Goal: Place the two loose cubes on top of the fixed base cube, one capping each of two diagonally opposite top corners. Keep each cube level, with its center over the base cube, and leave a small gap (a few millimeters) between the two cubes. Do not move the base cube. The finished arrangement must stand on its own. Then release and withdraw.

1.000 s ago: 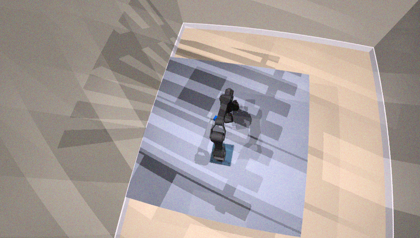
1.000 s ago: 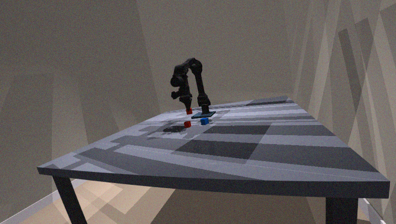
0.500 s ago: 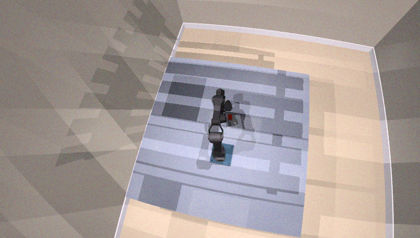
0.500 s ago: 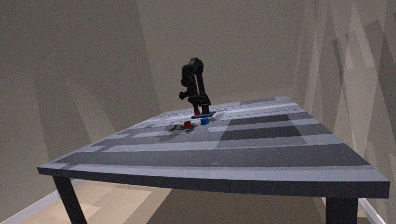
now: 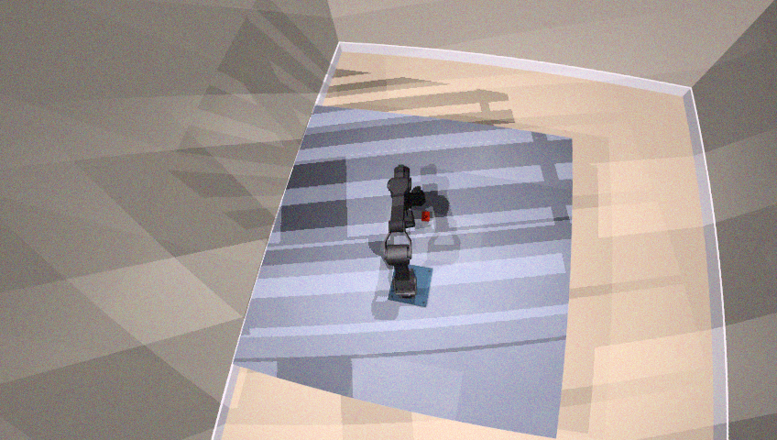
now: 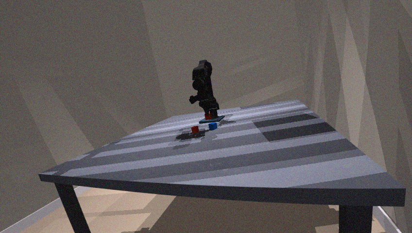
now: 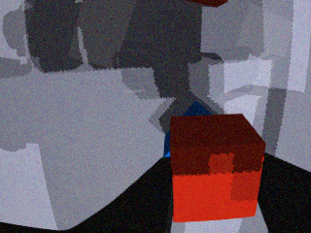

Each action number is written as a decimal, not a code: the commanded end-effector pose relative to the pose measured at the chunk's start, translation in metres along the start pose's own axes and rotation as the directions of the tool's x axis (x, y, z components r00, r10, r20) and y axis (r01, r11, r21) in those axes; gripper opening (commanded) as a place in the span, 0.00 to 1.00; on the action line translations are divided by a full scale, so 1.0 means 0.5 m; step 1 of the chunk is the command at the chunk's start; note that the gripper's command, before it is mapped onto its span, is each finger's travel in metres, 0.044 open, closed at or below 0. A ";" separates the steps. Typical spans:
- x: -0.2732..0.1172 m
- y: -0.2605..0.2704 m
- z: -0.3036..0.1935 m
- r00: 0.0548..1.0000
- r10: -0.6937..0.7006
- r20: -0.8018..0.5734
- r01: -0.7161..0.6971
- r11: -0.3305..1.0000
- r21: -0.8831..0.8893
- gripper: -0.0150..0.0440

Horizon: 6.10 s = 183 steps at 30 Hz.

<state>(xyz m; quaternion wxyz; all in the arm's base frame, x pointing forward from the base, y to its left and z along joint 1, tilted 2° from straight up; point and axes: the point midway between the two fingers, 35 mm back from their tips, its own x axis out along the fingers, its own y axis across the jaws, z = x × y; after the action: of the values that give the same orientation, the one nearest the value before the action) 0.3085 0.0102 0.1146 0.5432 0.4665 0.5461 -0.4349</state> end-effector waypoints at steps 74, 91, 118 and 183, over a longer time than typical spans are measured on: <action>0.057 -0.002 -0.002 1.000 -0.001 -0.003 0.001 1.000 0.003 0.48; 0.026 0.000 -0.001 1.000 0.004 0.001 -0.004 1.000 0.000 0.60; -0.038 0.002 0.078 1.000 -0.002 0.002 0.002 0.993 0.115 0.70; 0.137 -0.013 0.177 1.000 -0.002 0.004 0.000 0.969 0.248 0.43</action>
<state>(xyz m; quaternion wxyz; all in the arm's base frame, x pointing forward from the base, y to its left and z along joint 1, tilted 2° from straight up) 0.3229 -0.0757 0.0470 0.4857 0.5312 0.4839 -0.4977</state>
